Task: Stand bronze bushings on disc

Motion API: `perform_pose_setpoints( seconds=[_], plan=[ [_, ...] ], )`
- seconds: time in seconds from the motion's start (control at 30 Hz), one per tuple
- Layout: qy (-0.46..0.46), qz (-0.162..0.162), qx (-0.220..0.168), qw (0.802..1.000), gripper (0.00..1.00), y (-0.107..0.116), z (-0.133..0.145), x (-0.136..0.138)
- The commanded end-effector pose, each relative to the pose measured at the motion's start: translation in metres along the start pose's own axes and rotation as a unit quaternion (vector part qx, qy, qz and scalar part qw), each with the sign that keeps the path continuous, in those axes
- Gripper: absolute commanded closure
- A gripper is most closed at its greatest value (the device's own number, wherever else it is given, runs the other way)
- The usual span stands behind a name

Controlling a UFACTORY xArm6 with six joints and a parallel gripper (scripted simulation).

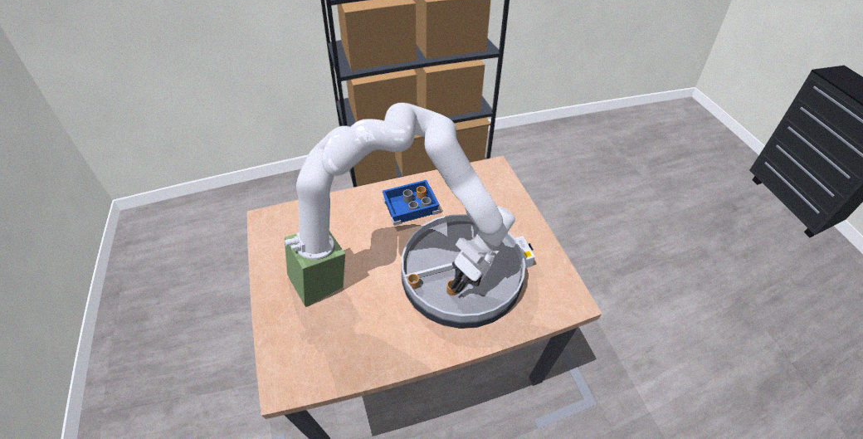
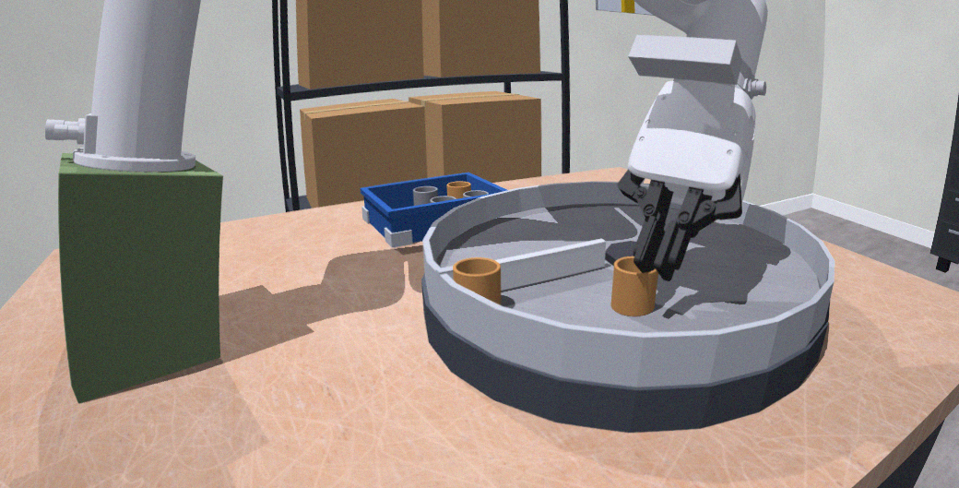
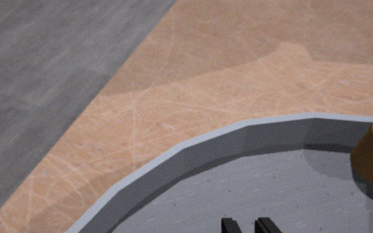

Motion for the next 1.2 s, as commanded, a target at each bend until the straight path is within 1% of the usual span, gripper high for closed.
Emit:
perform_pose_setpoints(
  seconds=[0.0,0.7,0.97,1.17],
  plan=[
    [-0.001,-0.002,-0.001,1.000,0.87,0.002,0.000,-0.001],
    [-0.001,-0.002,-0.001,1.000,0.87,0.003,-0.001,-0.001],
    [-0.001,-0.002,-0.001,1.000,0.87,0.026,-0.020,0.003],
    [-0.001,-0.002,-0.001,1.000,0.87,0.028,-0.022,0.004]
  ],
)
Point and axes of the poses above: the point where the finger pads meet when closed, its own y axis back along the fingers, its own x axis across the jaws, z = x × y, the point moved 8 cm from there along y, back along the fingers, and after that the axes turned 13 degrees about y, right-handed, at the moved point
